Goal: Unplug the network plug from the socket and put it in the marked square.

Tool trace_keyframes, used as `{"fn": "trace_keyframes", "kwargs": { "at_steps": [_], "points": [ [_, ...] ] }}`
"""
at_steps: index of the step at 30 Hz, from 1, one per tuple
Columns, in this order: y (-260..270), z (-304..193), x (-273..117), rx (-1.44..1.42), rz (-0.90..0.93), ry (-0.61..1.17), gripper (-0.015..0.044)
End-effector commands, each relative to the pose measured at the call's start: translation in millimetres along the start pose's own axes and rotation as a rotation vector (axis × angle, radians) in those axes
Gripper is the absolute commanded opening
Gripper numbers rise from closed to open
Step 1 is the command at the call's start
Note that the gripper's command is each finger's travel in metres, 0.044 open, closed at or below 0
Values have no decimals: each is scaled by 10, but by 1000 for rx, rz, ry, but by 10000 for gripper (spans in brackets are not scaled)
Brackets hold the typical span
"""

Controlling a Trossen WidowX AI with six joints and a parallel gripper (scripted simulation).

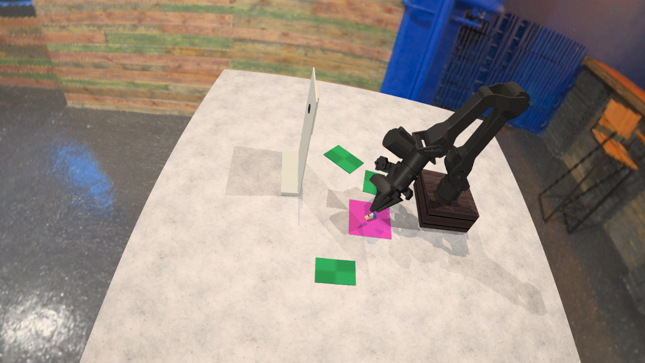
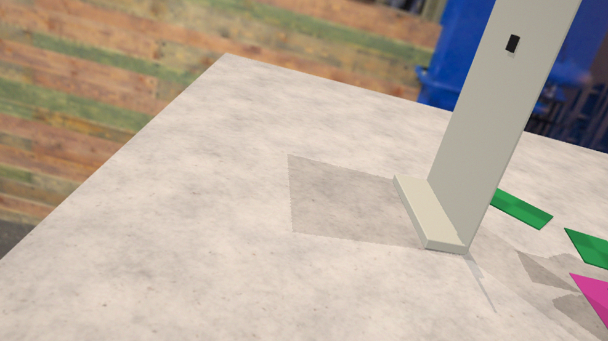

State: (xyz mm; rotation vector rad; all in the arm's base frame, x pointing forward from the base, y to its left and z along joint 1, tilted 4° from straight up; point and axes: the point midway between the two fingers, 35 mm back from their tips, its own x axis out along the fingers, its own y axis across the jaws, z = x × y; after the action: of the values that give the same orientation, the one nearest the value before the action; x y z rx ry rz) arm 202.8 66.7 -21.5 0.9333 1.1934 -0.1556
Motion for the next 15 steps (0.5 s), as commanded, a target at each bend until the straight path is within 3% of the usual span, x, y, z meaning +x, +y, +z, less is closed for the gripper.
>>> {"fn": "trace_keyframes", "kwargs": {
  "at_steps": [1, 15],
  "points": [
    [9, -2, -30, -6, 3, 2, 156],
    [10, -8, -108, -8, 4, 3, 156]
  ]
}}
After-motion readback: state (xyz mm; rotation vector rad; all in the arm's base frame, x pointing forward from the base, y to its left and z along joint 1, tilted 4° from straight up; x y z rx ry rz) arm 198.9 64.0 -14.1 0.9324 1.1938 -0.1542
